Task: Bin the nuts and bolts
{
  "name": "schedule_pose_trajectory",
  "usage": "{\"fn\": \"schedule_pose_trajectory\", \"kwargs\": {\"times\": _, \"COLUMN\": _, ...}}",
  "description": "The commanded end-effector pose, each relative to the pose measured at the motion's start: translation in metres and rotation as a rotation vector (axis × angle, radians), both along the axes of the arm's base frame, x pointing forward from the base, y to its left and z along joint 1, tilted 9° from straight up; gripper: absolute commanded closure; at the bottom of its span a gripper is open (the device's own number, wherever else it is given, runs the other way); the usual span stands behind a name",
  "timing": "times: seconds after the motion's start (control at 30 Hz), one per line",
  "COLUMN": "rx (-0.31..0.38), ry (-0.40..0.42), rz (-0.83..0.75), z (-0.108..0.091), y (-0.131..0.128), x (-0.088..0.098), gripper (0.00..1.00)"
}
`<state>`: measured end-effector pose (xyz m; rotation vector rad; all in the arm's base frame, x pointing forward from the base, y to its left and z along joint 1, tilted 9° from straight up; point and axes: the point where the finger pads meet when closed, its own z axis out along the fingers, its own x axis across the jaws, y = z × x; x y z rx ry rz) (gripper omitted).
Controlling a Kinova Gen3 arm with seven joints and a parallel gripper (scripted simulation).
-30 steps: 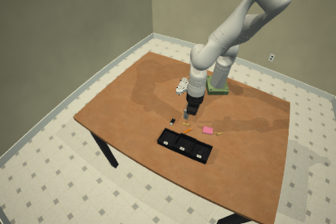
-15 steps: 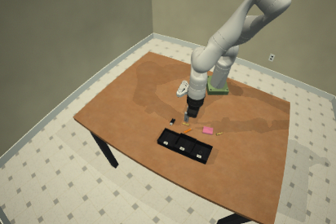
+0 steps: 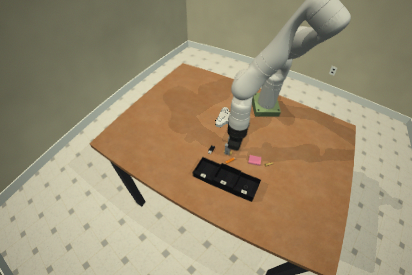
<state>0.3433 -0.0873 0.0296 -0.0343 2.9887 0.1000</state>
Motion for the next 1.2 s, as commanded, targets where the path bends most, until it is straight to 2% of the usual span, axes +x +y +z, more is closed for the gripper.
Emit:
{"fn": "schedule_pose_trajectory", "kwargs": {"times": 0.0, "rx": -0.005, "ry": 0.013, "rz": -0.018, "z": -0.005, "y": -0.008, "x": -0.006, "gripper": 0.38}}
{"fn": "schedule_pose_trajectory", "kwargs": {"times": 0.67, "rx": -0.005, "ry": 0.013, "rz": -0.018, "z": -0.004, "y": -0.002, "x": 0.0, "gripper": 0.38}}
{"fn": "schedule_pose_trajectory", "kwargs": {"times": 0.97, "rx": -0.005, "ry": 0.013, "rz": -0.018, "z": -0.016, "y": -0.001, "x": 0.001, "gripper": 0.38}}
{"fn": "schedule_pose_trajectory", "kwargs": {"times": 1.17, "rx": -0.005, "ry": 0.013, "rz": -0.018, "z": -0.016, "y": -0.002, "x": 0.0, "gripper": 0.38}}
